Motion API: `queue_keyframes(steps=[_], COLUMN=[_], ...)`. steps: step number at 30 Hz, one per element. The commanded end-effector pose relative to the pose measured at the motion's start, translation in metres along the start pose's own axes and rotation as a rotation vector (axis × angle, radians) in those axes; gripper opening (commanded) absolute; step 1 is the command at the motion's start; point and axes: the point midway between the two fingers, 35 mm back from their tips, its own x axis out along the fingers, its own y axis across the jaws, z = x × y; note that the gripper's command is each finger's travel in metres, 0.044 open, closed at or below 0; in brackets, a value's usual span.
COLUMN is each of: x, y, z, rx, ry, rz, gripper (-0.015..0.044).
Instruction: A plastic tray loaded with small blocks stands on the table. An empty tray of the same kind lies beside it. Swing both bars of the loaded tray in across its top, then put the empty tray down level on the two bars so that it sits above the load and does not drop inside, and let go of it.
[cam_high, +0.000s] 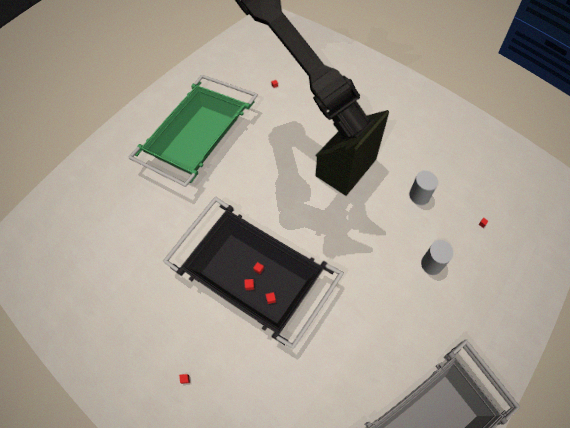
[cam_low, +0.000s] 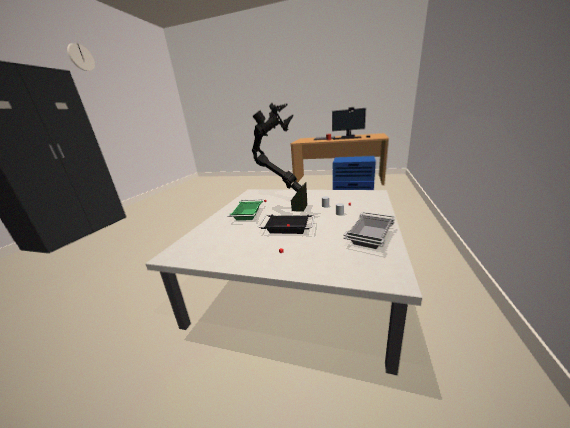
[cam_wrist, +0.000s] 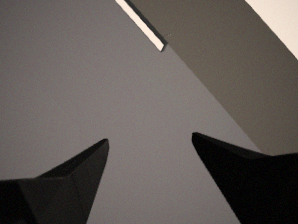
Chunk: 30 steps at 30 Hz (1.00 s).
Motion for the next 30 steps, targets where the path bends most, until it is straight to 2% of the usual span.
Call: queue_keyframes(steps=[1, 8, 12, 18, 25, 30], x=[0.000, 0.000, 0.006, 0.012, 0.008, -0.009], y=[0.000, 0.000, -0.001, -0.002, 0.009, 0.037], z=[0.000, -0.001, -0.031, -0.080, -0.201, -0.283], rx=[0.000, 0.004, 0.112, 0.291, 0.707, 0.975], ry=[0.000, 0.003, 0.084, 0.218, 0.549, 0.794], rz=[0.000, 0.000, -0.008, -0.025, -0.099, -0.158], gripper=[0.0374, 0.0190, 0.0085, 0.0085, 0.0085, 0.0085])
